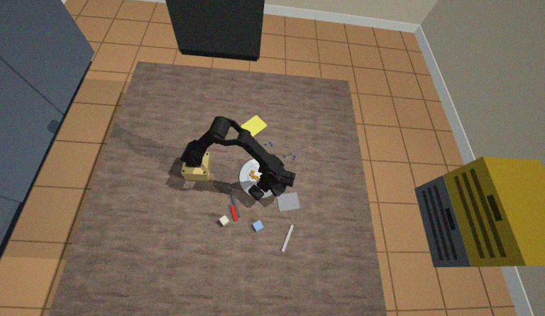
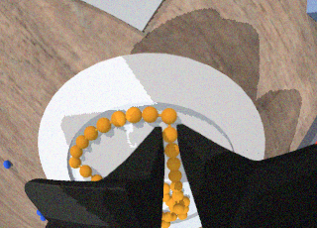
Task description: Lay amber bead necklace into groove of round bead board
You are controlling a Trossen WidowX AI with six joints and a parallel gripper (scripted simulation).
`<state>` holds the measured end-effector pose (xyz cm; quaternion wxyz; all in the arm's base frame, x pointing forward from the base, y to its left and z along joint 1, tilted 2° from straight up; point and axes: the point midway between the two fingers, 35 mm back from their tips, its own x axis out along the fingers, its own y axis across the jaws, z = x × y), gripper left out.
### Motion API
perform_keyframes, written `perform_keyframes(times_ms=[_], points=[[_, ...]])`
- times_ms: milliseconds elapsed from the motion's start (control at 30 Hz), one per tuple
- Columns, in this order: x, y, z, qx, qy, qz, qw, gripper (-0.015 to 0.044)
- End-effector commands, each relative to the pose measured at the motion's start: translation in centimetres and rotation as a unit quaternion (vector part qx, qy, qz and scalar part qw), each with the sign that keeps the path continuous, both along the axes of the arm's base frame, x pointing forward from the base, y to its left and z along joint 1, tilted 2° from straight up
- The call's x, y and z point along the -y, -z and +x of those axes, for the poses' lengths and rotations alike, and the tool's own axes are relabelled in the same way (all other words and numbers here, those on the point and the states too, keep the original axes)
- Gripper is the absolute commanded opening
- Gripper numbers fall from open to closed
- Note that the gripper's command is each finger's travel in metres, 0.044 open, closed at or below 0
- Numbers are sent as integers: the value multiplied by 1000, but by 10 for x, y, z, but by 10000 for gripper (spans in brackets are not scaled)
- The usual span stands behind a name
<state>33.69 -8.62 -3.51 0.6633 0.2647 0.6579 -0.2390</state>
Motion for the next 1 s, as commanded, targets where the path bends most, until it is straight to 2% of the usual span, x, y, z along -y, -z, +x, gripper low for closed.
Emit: perform_keyframes(times_ms=[0, 833, 967], points=[[0, -1, 0, 0, 0, 0, 1000, 0], [13, 3, -4, -2, 2, 1, 1000, 0], [14, -1, -2, 2, 4, -1, 1000, 105]])
